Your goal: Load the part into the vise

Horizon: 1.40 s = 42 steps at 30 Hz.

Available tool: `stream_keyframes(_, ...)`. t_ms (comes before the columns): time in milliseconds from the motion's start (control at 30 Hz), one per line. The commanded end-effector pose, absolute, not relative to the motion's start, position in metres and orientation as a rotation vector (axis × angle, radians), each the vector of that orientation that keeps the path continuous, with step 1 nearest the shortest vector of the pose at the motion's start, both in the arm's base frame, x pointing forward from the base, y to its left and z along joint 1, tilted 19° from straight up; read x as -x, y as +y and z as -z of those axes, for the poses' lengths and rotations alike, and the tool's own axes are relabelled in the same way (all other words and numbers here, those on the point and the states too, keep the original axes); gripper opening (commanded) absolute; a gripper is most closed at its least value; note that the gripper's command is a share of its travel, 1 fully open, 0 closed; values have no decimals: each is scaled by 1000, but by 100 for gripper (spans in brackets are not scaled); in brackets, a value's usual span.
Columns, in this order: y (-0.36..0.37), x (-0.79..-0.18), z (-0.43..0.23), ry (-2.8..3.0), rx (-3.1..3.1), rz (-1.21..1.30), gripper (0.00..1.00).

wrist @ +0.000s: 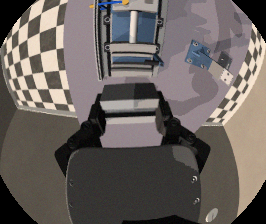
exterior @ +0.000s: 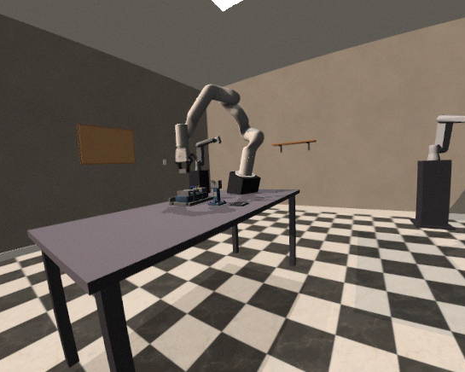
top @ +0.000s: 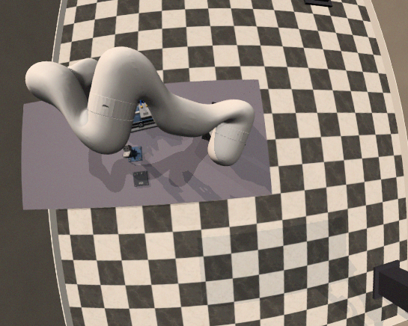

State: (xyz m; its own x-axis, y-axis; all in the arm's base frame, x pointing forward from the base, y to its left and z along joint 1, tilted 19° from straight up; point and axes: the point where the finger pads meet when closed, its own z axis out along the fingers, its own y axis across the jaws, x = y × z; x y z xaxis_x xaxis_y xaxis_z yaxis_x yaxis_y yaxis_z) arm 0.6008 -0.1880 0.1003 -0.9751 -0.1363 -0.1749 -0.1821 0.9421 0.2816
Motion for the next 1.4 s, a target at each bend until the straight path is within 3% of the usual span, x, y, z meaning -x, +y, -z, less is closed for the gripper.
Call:
stream_keyframes(0,-195,-602,-99,2952,194,-451,0)
stream_keyframes(1367,-200,-602,-96,2960,146,-455,0)
